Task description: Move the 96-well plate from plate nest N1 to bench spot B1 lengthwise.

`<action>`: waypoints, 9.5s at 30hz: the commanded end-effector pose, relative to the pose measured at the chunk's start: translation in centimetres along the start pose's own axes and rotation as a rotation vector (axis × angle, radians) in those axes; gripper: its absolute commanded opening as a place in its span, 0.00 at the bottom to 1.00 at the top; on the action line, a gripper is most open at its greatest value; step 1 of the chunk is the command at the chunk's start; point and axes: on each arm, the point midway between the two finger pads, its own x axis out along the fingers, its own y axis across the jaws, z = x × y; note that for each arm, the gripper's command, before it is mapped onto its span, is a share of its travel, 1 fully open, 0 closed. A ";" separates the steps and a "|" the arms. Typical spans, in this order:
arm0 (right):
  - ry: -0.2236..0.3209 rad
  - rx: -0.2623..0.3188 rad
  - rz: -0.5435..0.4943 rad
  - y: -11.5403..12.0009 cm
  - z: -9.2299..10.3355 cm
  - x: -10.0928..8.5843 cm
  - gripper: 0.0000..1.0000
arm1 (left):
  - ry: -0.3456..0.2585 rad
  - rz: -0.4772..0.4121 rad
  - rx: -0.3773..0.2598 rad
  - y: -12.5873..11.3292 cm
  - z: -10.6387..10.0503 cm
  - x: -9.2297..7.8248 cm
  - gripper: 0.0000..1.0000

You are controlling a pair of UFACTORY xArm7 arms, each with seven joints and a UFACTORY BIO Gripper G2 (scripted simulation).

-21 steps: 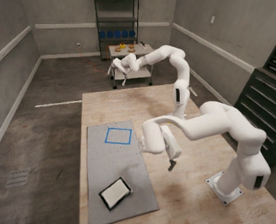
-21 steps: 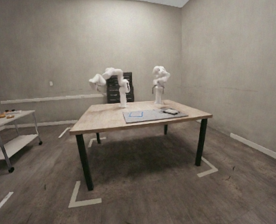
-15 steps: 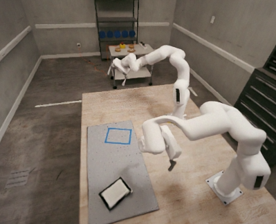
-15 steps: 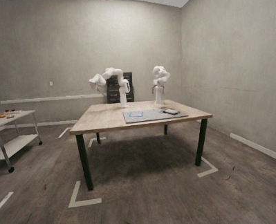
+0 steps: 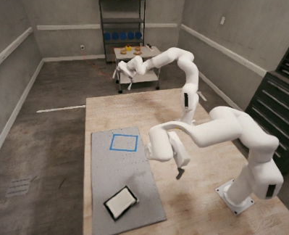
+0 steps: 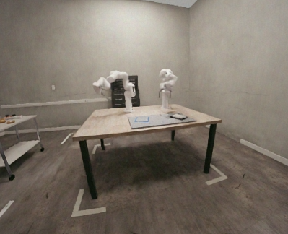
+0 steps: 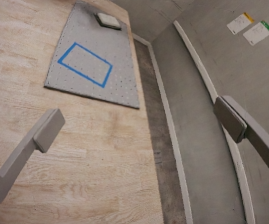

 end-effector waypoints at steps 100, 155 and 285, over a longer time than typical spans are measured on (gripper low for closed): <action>0.721 -0.286 1.016 2.5 20.8 -21.0 1.00 | -0.004 -0.002 0.000 0.0 0.1 -0.1 1.00; 0.879 0.008 0.876 11.6 24.3 -32.6 1.00 | -0.004 -0.002 0.000 0.0 0.1 -0.1 0.37; 0.879 0.008 0.876 11.6 24.3 -32.6 1.00 | -1.419 0.357 -0.193 17.5 21.3 1.2 0.37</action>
